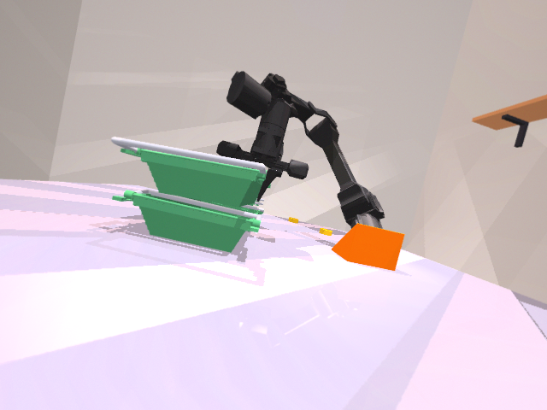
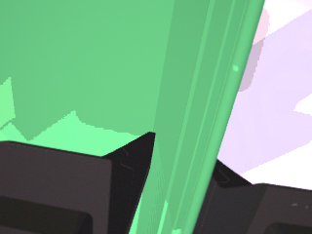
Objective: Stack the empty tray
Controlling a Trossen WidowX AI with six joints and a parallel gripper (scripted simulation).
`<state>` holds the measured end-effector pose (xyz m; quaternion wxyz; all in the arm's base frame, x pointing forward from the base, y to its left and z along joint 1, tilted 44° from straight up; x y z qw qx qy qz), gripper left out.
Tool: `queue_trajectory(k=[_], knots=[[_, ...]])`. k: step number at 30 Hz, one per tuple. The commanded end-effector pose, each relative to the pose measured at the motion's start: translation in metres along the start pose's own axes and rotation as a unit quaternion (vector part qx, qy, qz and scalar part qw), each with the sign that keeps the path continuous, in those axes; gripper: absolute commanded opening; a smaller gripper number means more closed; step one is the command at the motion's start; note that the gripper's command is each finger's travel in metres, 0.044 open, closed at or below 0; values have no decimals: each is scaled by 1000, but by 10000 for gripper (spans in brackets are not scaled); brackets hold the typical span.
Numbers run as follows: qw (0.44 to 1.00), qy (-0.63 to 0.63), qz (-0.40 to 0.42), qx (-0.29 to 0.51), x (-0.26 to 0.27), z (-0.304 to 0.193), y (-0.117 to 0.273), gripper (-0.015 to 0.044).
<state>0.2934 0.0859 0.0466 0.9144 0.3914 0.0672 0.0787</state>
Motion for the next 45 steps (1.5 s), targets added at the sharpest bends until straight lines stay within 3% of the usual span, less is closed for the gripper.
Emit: queue_trajectory(k=[1, 10, 40, 45], knots=[[1000, 11, -14, 4, -5, -3, -5, 0], [1000, 11, -14, 4, -5, -3, -5, 0], [1000, 11, -14, 4, -5, -3, -5, 440], [1000, 7, -12, 3, -4, -2, -5, 440]])
Point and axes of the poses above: the point midway between the two fingers, 35 mm back from their tips, its own y axis back along the fingers, its own x axis across the jaws, z = x × y, the point moved 1 cm from there along y, back along the fingers, and after that the axes turned 15 degrees about y, right-handed, at the moved point
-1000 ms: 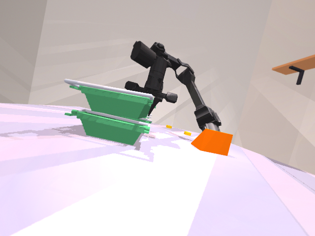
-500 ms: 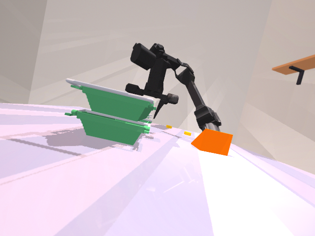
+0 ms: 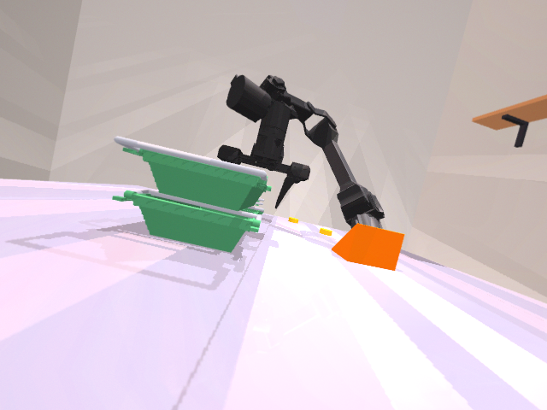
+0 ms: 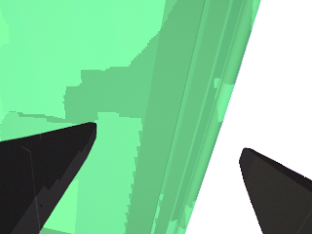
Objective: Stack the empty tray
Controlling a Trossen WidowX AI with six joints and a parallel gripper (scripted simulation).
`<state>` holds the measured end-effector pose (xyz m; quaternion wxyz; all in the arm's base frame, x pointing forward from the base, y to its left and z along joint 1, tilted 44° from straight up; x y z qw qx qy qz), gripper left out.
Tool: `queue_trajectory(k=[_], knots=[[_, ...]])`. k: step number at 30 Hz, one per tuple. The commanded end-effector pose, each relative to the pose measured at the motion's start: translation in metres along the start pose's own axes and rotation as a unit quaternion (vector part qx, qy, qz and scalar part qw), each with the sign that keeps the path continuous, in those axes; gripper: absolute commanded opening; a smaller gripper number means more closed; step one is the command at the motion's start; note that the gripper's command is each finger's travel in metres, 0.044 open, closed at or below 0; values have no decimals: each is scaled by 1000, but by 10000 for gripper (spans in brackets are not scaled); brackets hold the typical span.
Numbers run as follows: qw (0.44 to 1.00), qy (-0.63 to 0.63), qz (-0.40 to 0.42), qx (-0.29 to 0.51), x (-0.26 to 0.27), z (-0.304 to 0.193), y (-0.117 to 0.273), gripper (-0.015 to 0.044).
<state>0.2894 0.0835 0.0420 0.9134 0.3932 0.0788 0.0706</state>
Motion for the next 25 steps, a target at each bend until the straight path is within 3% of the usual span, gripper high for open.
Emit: queue_trajectory(k=[1, 21, 25], knots=[[1000, 0, 0, 0, 0, 0, 0, 440], [998, 53, 37, 9, -2, 0, 106, 440], [998, 55, 38, 10, -3, 0, 109, 440]])
Point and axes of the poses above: the point midway between the two fingers, 35 mm back from their tips, its own y axis back along the fingers, its own x axis across the jaws, z = x × y, the point moved 1 cm from there along y, back along the fingers, and after that the axes turned 15 degrees about y, right-handed, at the moved point
